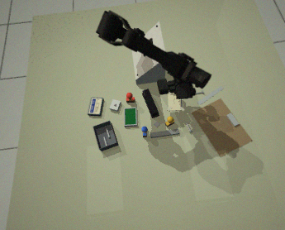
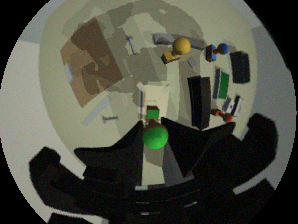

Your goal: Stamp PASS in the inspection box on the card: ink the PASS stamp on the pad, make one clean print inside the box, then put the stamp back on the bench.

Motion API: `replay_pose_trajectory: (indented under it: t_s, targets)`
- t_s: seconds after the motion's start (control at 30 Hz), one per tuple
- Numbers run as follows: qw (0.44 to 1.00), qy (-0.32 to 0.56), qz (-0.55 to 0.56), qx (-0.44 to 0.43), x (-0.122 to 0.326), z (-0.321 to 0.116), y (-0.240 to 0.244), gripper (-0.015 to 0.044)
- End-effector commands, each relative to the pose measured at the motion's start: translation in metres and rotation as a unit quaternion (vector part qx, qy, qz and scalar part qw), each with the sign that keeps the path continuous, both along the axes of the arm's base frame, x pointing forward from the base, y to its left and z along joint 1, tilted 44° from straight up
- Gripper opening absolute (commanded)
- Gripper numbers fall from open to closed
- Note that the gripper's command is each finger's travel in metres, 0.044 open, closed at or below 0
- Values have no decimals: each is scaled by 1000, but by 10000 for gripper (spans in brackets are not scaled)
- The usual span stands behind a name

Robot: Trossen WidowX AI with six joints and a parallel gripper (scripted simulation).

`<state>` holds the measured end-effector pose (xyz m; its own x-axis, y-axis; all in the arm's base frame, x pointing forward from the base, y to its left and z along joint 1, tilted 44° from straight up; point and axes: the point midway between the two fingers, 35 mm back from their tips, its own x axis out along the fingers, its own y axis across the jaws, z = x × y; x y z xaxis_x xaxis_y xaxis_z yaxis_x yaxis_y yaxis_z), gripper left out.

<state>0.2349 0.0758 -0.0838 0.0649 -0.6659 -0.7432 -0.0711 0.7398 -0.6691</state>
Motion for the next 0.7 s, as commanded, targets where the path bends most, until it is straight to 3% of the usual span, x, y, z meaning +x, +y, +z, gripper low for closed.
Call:
replay_pose_trajectory:
  t_s: [0.0,0.67]
  targets:
    - [1000,3,2,-4,-2,-2,-4,0]
    - [1000,3,2,-4,-2,-12,-13,0]
